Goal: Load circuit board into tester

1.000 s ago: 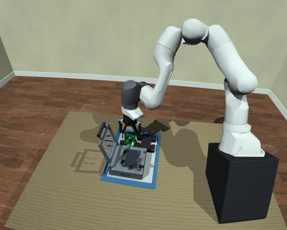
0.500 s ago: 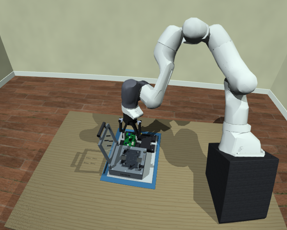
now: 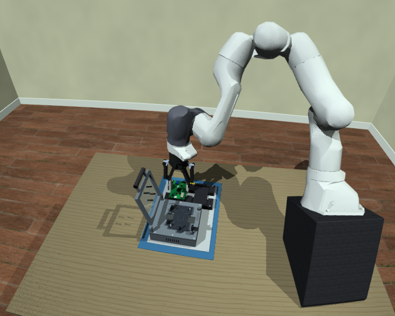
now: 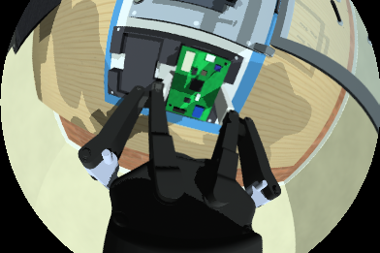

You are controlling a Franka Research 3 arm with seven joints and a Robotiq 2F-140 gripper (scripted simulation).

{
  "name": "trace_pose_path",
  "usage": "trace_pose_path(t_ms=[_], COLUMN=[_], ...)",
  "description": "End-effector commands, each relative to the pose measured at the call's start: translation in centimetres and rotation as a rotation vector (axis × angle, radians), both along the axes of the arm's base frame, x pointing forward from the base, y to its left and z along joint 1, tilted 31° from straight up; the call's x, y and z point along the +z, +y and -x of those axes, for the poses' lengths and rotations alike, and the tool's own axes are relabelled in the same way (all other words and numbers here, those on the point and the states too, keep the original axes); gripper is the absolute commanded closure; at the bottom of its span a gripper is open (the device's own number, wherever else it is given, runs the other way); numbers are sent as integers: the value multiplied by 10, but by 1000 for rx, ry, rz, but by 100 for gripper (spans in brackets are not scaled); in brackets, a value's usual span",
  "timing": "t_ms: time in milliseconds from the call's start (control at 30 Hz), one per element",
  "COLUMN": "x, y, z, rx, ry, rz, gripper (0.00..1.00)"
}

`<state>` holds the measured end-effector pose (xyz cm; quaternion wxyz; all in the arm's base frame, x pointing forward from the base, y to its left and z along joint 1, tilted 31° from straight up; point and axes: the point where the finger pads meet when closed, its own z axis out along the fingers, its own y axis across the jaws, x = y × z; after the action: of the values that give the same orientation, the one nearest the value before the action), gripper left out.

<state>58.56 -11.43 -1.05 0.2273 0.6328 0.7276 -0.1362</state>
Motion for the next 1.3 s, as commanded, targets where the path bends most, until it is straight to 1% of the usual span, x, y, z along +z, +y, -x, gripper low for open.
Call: trace_pose_path(t_ms=[0,433,967,1267], x=[3,7,9,15], y=[2,5,6,9], z=[2,3,3,4], rx=[4,4,4,4], ry=[7,7,7,7], rz=[3,3,3,3], gripper=[54,54,54,54])
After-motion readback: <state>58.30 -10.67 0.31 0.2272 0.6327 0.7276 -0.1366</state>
